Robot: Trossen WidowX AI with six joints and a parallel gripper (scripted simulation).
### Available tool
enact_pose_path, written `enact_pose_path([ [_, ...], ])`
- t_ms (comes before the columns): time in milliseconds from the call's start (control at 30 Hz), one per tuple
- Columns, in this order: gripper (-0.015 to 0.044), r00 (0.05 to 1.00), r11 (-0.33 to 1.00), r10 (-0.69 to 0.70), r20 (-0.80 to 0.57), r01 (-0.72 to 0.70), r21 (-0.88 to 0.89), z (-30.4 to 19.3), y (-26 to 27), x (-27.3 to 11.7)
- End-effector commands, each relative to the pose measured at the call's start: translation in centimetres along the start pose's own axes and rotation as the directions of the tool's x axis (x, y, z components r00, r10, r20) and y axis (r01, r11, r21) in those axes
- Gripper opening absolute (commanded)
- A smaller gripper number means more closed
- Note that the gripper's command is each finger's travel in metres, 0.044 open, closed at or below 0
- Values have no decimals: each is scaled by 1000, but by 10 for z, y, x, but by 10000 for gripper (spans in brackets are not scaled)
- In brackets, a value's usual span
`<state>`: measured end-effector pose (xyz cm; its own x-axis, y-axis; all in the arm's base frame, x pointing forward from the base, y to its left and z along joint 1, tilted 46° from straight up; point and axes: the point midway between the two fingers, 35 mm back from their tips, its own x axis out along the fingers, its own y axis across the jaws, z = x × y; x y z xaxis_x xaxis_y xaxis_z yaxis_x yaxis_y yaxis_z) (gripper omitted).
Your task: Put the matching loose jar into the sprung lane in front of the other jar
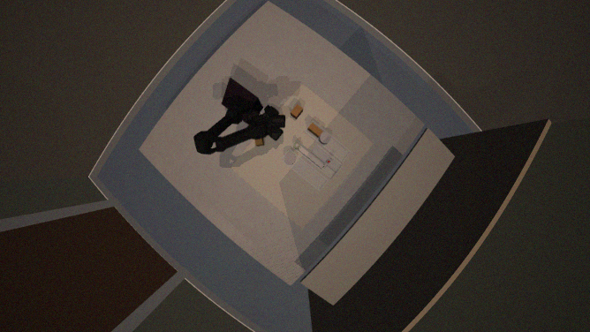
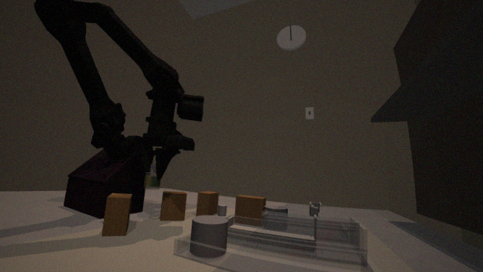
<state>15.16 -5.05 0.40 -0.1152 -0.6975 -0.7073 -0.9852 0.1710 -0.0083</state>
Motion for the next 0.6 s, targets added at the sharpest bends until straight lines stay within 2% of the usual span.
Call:
enact_pose_path([
  [0,0,1000,1000,-5,-7,6,30,-3,1,-20],
  [233,0,1000,998,-5,-9,6,61,-2,-1,-23],
  [567,0,1000,879,-8,-1,7,476,8,-40,-18],
])
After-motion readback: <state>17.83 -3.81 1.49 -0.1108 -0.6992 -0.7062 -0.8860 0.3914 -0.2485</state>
